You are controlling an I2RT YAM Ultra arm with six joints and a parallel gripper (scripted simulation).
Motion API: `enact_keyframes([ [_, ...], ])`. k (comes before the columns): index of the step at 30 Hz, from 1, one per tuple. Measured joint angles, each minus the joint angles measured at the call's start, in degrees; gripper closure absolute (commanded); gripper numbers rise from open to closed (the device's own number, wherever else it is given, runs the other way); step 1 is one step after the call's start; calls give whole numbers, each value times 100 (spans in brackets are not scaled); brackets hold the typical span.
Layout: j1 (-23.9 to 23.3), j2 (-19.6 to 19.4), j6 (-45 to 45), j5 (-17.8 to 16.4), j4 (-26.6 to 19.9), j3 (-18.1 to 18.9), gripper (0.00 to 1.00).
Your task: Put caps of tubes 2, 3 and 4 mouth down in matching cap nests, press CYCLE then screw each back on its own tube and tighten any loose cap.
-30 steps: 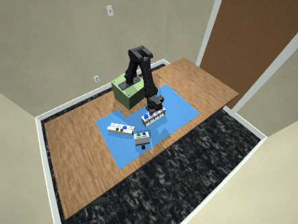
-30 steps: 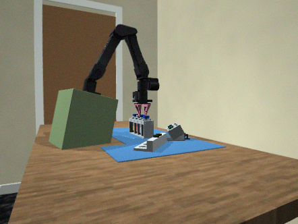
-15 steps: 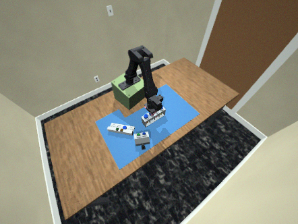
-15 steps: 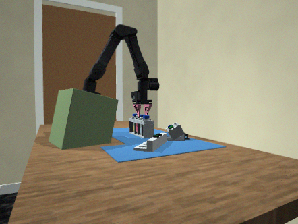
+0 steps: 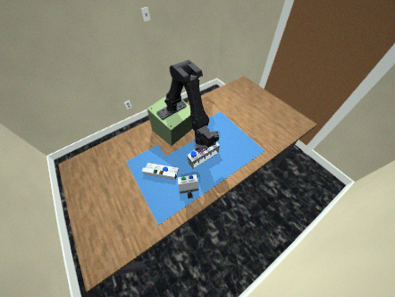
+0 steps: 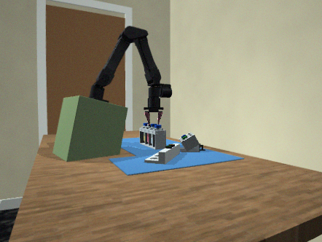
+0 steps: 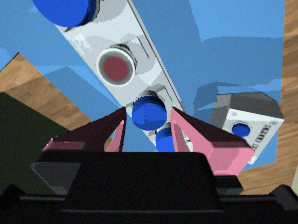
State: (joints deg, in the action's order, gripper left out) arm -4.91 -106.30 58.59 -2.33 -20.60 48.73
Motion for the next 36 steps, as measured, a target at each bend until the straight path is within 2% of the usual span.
enact_keyframes([
  [4, 0, 20, -839, 0, -26, 0, 51],
  [18, -7, 63, -4765, -4, -131, 11, 51],
  [22, -7, 63, -5403, -7, -138, 37, 51],
  [27, -7, 63, -5705, -7, -140, 55, 51],
  [28, -7, 63, -5733, -7, -140, 57, 100],
  [36, -7, 63, -5829, -9, -142, 63, 100],
])
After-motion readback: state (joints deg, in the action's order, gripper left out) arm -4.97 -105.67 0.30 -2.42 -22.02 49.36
